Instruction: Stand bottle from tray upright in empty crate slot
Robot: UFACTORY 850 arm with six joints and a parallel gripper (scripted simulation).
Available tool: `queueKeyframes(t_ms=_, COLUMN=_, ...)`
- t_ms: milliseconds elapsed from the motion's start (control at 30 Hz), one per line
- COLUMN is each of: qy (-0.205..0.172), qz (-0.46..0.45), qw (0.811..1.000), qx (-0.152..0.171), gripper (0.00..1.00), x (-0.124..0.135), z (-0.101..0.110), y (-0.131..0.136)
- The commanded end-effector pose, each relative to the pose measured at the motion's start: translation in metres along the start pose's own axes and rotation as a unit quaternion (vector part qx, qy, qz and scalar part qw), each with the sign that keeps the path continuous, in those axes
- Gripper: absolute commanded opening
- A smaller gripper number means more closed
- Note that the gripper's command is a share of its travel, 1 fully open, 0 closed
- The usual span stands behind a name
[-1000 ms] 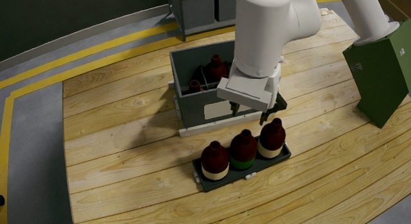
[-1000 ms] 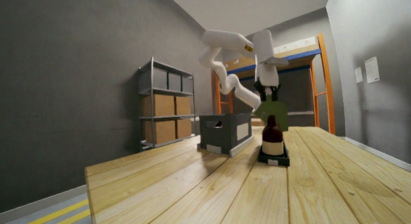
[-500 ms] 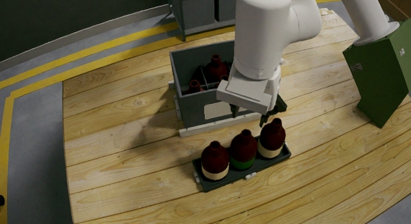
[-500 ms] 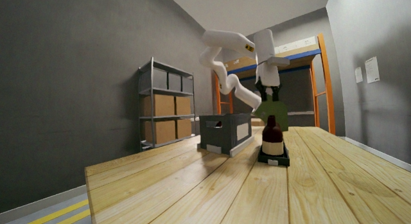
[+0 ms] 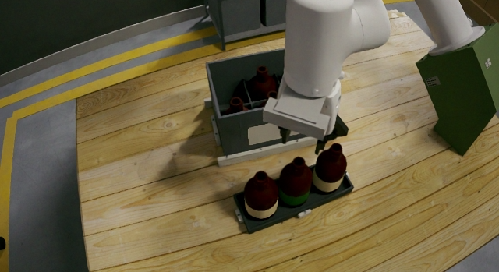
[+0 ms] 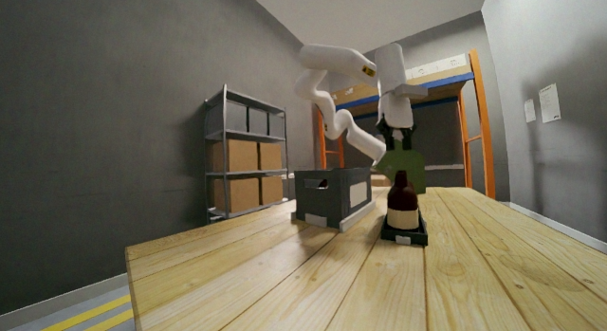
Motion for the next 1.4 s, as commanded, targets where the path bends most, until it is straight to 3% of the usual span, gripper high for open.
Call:
queueKeyframes(t_ms=0, qy=0.001, qz=0.0, qw=1.0, qx=0.0, gripper=0.65, x=-0.001, z=-0.001, y=0.0)
queueKeyframes(t_ms=1367, qy=0.001, qz=0.0, qw=1.0, qx=0.0, gripper=0.65, x=-0.001, z=-0.042, y=0.001)
Point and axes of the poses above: the point where the finger pads meet when closed, its own z axis back along the fingers, its own y axis across the jaws, x = y × z, the point moved 5 cm from there along z, back along the fingers, and after that the axes turned 6 degrees about z, right-handed, at the moved point
